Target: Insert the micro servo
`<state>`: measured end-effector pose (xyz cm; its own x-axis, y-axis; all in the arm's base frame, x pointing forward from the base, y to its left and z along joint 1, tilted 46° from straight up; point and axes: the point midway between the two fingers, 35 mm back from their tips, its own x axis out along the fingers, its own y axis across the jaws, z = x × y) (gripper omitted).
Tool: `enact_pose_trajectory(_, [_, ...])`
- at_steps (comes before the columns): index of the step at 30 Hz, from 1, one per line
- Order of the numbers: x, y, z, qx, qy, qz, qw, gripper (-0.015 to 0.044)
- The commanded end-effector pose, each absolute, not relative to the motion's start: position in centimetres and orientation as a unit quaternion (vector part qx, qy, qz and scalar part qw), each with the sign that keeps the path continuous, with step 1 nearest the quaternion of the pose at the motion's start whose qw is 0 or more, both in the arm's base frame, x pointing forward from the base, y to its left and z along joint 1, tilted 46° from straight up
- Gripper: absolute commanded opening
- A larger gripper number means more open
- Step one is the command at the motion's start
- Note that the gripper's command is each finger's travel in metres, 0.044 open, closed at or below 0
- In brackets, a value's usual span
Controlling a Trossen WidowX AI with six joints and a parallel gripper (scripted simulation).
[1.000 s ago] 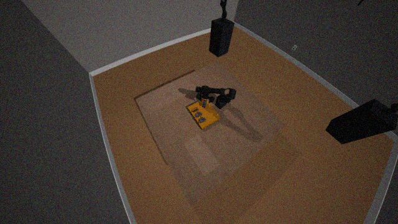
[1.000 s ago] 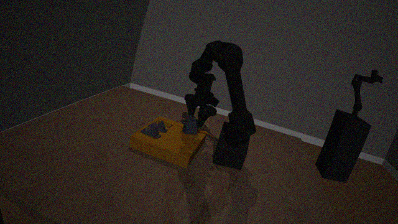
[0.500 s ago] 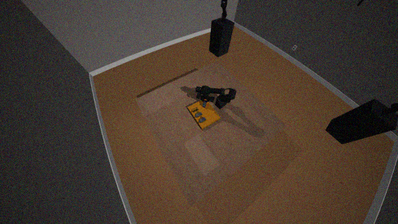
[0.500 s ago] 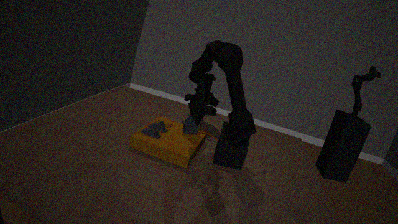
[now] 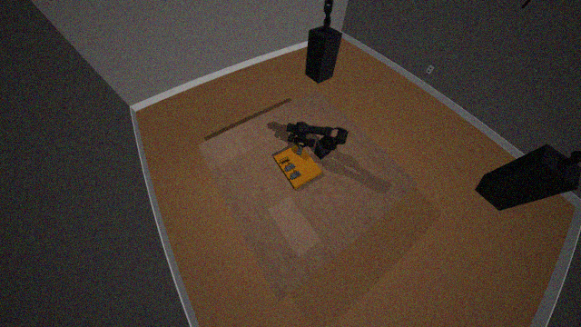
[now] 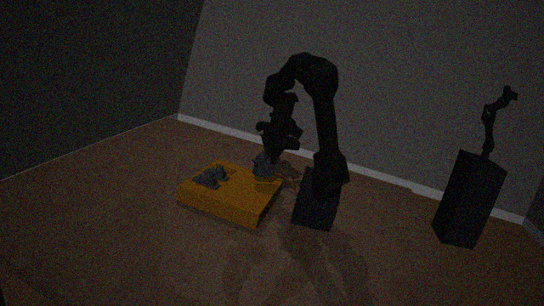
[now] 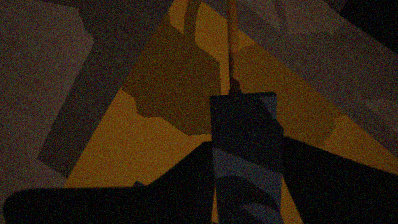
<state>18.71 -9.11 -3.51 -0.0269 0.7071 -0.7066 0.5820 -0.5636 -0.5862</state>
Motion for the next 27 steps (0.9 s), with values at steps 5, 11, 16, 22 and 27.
enact_pose_trajectory(5, [19.8,-9.3,-3.4,-0.696,-0.463,0.545,0.053,0.0000])
enact_pose_trajectory(11, [22.6,-9.5,-3.6,-0.697,-0.463,0.545,0.053,0.0000])
enact_pose_trajectory(16, [23.3,-9.5,-3.7,-0.697,-0.464,0.544,0.052,0.0000])
enact_pose_trajectory(22, [23.3,-9.6,-3.7,-0.699,-0.486,0.524,0.023,0.0000])
enact_pose_trajectory(27, [23.3,-9.6,-3.7,-0.698,-0.530,0.480,-0.038,0.0000])
